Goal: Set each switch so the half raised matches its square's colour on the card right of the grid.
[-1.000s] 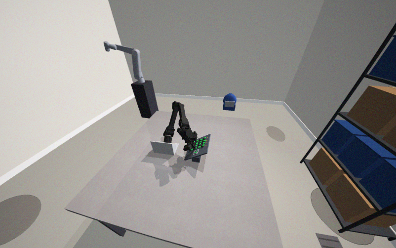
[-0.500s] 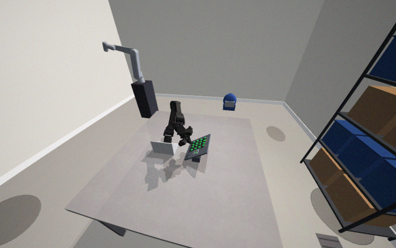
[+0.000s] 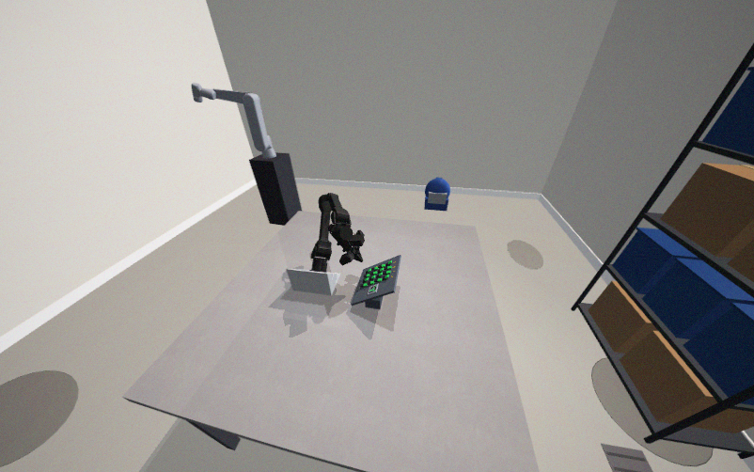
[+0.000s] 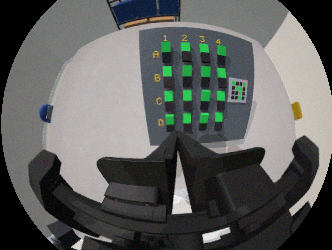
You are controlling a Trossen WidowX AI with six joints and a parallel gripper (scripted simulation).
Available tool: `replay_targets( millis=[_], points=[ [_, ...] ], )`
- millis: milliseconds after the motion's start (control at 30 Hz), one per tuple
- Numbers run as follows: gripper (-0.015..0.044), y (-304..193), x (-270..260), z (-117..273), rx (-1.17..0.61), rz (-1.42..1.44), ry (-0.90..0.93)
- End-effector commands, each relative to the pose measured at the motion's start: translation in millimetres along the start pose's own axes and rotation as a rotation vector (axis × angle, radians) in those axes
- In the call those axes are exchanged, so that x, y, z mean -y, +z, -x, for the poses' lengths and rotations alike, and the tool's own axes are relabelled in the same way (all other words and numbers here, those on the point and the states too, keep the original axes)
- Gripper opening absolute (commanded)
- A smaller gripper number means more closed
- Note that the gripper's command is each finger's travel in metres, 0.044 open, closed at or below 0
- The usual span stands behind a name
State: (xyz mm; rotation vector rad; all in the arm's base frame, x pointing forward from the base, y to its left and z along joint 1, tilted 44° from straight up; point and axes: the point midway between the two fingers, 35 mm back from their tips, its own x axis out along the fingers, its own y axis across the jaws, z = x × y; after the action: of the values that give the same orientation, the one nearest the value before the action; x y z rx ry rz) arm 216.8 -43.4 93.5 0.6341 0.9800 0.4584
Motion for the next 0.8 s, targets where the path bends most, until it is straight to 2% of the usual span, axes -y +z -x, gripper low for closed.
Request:
replay_targets(
  millis=[0, 200, 767],
  points=[
    [0.0, -6, -7, -1, 0.0, -0.007, 0.006],
    [0.0, -5, -8, -35, -0.024, -0.006, 0.007],
    [0.0, -5, -8, -52, -0.024, -0.006, 0.008]
  ],
)
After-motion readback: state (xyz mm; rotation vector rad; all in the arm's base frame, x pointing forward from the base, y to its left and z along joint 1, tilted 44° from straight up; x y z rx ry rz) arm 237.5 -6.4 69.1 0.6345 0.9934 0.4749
